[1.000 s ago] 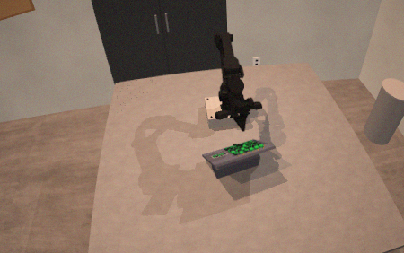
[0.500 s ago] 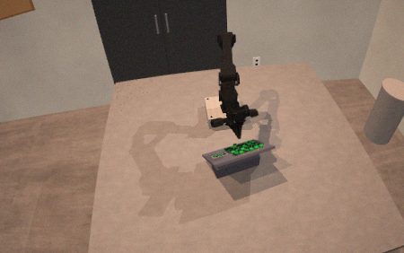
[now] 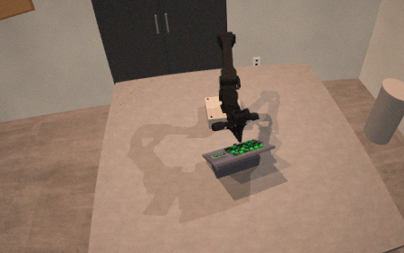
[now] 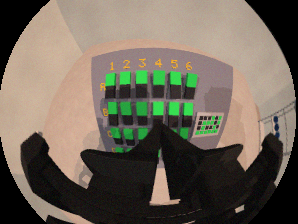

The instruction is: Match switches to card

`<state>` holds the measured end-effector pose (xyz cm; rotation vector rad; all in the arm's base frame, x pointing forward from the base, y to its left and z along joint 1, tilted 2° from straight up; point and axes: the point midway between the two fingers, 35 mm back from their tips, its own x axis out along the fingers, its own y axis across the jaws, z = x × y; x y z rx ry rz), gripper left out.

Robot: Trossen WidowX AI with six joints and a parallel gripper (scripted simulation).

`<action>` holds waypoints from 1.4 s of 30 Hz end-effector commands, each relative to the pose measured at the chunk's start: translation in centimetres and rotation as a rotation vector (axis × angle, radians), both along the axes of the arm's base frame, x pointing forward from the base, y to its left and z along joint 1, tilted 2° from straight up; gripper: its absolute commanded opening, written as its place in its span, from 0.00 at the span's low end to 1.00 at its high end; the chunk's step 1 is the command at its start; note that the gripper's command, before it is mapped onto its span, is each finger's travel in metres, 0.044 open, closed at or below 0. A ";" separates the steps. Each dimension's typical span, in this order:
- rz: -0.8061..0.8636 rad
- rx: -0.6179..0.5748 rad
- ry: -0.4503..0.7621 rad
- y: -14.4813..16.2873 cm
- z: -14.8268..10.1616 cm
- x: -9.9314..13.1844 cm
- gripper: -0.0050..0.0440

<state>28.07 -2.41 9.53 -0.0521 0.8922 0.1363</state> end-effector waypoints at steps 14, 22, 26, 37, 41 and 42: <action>-0.002 0.002 0.009 0.2 -1.5 0.7 0.10; -0.002 0.002 0.009 0.2 -1.5 0.7 0.10; -0.002 0.002 0.009 0.2 -1.5 0.7 0.10; -0.002 0.002 0.009 0.2 -1.6 0.8 0.10; -0.002 0.002 0.009 0.2 -1.6 0.8 0.10; -0.002 0.002 0.009 0.2 -1.6 0.8 0.10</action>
